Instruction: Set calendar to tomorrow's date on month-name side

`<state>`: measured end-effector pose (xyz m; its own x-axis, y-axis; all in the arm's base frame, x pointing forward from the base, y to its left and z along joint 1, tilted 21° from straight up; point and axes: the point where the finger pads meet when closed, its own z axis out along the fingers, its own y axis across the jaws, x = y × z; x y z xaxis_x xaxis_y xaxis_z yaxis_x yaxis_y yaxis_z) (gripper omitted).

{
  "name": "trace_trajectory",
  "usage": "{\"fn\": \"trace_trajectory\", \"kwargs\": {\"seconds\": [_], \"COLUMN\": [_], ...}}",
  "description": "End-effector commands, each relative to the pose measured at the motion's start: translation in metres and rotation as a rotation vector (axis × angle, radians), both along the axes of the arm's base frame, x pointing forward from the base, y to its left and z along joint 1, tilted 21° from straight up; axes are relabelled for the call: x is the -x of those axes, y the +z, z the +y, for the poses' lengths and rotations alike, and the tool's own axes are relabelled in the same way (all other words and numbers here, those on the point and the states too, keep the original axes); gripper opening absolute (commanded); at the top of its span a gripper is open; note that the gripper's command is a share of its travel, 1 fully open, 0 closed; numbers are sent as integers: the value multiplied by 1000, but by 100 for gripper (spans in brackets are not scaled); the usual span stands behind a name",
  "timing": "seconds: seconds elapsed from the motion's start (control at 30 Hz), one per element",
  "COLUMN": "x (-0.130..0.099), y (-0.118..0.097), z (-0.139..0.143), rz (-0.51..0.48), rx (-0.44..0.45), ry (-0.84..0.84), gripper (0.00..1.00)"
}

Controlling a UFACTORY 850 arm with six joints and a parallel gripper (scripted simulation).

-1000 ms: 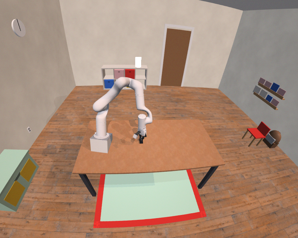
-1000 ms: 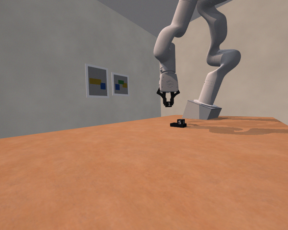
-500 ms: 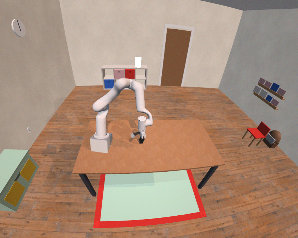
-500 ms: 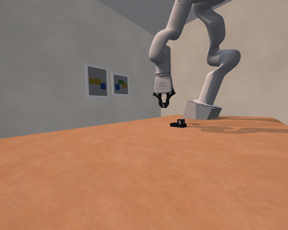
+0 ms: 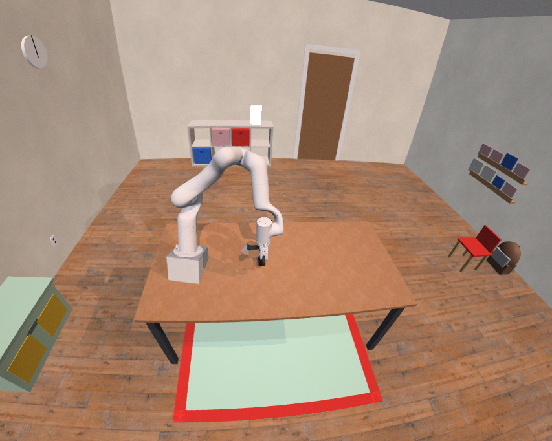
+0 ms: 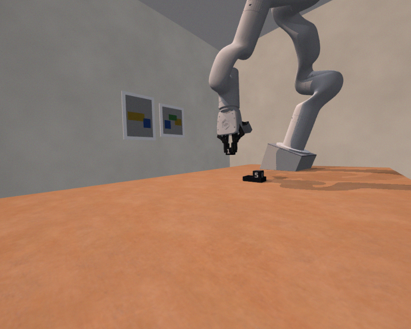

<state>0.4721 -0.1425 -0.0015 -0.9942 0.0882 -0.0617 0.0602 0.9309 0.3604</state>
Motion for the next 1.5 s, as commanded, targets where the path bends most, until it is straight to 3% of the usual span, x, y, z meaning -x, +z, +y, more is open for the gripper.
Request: {"fn": "trace_trajectory", "kwargs": {"seconds": [0.0,0.63,1.13,1.47], "x": [-1,-2,-8,-10], "y": [1,-12,-73,-88], "z": [-1,4,27,33], "rz": [4,5,5,5], "rx": [0,0,0,0], "ry": [-2,-2,-2,-2], "gripper": [27,27,27,27]}}
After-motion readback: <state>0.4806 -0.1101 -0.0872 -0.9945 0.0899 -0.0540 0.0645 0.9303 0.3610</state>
